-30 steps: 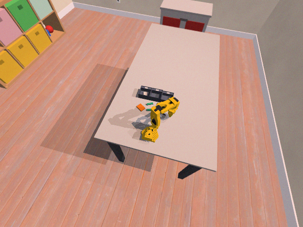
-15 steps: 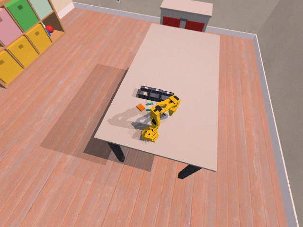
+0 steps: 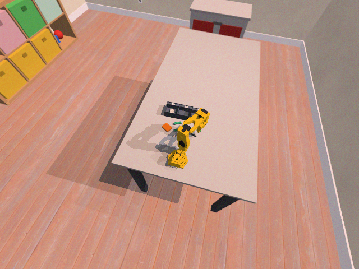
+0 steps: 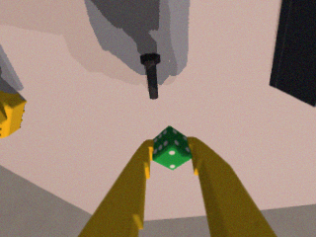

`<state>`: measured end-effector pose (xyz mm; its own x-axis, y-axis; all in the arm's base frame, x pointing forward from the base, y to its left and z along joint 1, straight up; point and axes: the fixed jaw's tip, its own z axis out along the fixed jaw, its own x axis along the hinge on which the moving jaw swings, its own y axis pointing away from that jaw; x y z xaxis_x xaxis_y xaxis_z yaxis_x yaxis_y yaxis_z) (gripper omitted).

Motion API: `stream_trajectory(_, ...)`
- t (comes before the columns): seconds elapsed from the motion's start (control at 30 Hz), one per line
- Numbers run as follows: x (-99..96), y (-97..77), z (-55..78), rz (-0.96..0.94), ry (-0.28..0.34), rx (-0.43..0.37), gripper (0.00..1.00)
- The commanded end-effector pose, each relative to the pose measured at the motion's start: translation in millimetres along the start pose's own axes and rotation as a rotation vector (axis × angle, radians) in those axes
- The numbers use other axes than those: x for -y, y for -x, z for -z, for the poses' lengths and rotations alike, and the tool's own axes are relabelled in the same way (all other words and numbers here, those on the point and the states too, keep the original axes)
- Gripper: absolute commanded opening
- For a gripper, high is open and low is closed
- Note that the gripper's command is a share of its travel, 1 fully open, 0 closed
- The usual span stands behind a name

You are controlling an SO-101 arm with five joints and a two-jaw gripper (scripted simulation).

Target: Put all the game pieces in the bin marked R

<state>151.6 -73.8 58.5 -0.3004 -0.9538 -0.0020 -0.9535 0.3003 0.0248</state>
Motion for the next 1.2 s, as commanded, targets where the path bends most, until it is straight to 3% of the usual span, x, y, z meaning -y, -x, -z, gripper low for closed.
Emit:
stream_trajectory(0.0,9.2,13.5,10.2,-0.052,-0.042,-0.002,0.00)
stream_trajectory(0.23,11.7,32.7,14.2,-0.121,-0.044,0.001,0.00)
stream_trajectory(0.7,14.1,40.2,16.2,-0.151,-0.048,0.003,0.00)
stream_trajectory(1.17,26.3,82.0,25.8,-0.311,-0.076,0.025,0.00)
